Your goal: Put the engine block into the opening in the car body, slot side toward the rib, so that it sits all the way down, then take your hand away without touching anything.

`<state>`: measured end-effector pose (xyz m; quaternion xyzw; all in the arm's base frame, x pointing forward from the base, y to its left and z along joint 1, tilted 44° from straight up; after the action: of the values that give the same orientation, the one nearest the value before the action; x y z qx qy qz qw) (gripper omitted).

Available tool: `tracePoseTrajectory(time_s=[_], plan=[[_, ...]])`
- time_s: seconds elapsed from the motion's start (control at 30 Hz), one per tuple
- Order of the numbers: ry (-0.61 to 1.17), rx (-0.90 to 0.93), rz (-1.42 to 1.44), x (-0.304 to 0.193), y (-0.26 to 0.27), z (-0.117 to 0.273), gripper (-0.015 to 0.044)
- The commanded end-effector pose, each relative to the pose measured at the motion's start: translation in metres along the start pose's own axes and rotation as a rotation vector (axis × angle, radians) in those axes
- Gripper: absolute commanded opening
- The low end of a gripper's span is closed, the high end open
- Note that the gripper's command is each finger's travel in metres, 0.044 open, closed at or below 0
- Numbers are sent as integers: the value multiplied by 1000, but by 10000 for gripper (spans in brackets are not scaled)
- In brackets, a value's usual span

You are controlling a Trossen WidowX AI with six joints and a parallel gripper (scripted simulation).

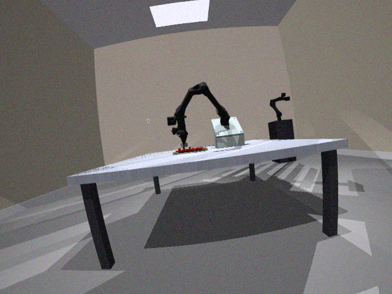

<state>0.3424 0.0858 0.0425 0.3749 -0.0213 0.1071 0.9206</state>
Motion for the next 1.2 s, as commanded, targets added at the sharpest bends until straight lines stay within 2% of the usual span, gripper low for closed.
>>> tracePoseTrajectory(time_s=[0.0, 1.17], plan=[[-1, 3, -23, 1, 0, 0, 158], [-1, 4, -2, 0, 1, -5, 158]])
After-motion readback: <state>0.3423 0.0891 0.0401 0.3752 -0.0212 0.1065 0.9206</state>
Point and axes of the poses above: the point midway between the two fingers, 35 mm back from their tips, its own z axis back along the fingers, its own y axis across the jaws, x = y × z, the point moved 8 cm from there along z, back along the fingers, and after that the axes turned 13 degrees about z, right-handed, at the moved point
